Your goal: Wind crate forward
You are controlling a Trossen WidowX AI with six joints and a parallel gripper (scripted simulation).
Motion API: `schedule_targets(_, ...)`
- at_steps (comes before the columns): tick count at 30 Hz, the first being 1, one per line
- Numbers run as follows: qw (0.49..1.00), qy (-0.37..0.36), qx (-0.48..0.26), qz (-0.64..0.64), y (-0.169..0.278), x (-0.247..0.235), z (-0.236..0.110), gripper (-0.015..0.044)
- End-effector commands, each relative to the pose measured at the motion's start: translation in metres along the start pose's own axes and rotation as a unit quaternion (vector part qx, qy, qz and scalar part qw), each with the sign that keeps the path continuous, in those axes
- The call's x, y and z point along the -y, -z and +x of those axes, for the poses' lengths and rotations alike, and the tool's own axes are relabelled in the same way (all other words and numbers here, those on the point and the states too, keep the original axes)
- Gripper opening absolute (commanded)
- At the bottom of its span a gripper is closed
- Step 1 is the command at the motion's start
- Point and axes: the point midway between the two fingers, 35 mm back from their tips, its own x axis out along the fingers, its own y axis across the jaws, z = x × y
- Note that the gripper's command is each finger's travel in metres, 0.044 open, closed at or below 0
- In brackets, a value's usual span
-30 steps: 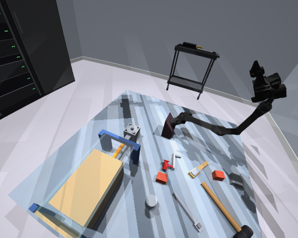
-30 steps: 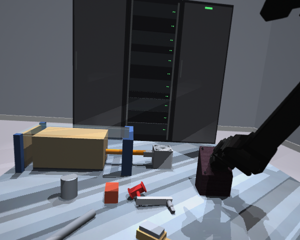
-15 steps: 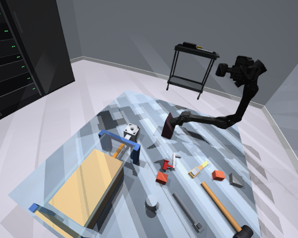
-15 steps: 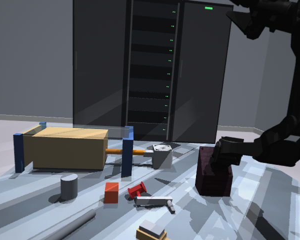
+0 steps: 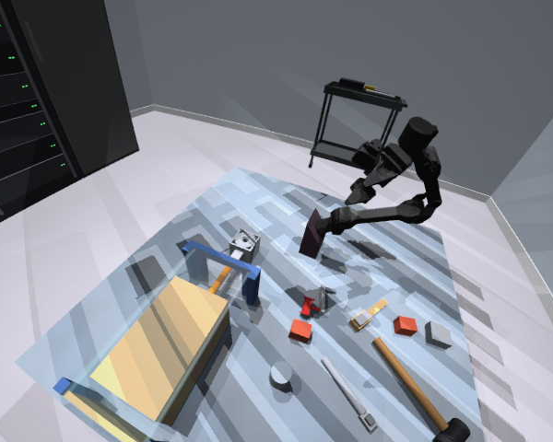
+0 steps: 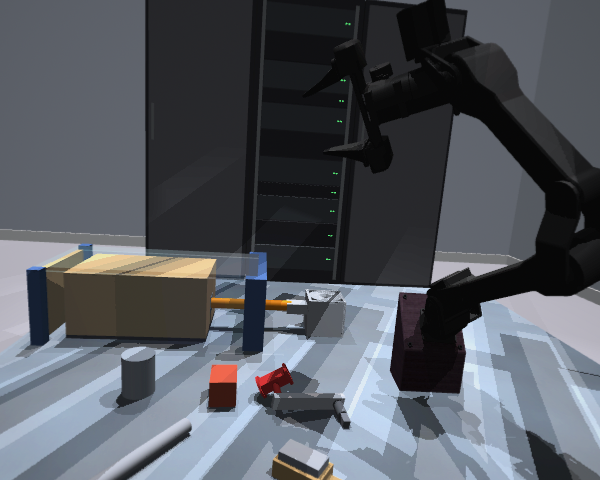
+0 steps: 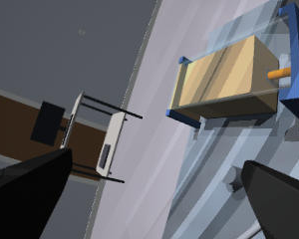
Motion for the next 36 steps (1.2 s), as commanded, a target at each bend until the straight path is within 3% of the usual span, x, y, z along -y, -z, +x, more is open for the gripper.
schedule_targets(1,0.99,0.079,-0.051,0.104,0.022,0.035,0.045,0.044)
schedule_targets(6,0.941,0.214,-0.086,0.246,0.065,0.097,0.095,0.044)
schedule_targets(10,0.878,0.329,-0.071,0.341,0.1,0.155,0.119,0.044)
schedule_targets(19,0.686,0.544,0.096,0.474,0.162,0.302,0.116,0.044)
schedule_targets(22,0.652,0.567,0.138,0.484,0.168,0.325,0.108,0.044)
schedule_targets(36,0.653,0.566,0.139,0.484,0.177,0.349,0.121,0.044)
